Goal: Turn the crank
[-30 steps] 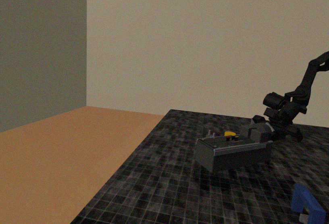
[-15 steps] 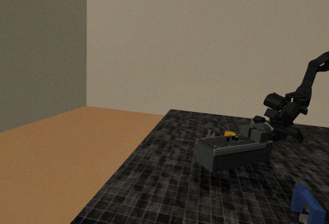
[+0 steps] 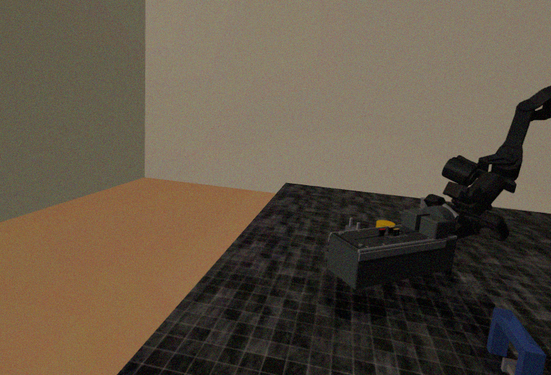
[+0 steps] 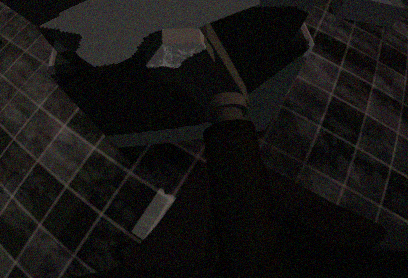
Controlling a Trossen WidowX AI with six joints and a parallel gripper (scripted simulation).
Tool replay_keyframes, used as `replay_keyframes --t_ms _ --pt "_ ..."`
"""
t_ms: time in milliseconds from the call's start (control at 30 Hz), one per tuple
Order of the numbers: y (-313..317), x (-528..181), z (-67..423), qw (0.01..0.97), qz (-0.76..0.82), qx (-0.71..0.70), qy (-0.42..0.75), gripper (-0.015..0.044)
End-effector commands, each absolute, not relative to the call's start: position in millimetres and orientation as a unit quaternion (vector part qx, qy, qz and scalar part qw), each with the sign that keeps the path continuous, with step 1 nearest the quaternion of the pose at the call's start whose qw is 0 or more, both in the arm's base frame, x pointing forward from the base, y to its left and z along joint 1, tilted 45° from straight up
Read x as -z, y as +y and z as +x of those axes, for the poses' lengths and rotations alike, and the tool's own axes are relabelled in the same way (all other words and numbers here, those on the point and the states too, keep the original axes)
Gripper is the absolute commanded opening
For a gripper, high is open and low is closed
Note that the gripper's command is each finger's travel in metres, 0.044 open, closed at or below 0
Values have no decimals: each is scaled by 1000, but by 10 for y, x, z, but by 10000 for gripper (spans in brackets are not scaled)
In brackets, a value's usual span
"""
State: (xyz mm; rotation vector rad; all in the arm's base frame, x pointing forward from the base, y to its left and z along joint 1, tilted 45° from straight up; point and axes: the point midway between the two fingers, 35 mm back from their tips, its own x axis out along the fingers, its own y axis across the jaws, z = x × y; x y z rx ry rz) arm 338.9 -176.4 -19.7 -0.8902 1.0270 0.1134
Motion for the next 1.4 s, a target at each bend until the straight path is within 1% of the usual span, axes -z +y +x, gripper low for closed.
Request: replay_keyframes --t_ms 0,1367 --pt "-1735 274 3345 772 -408 -60 483 0" --pt "-1716 298 3328 772 -408 -60 483 0"
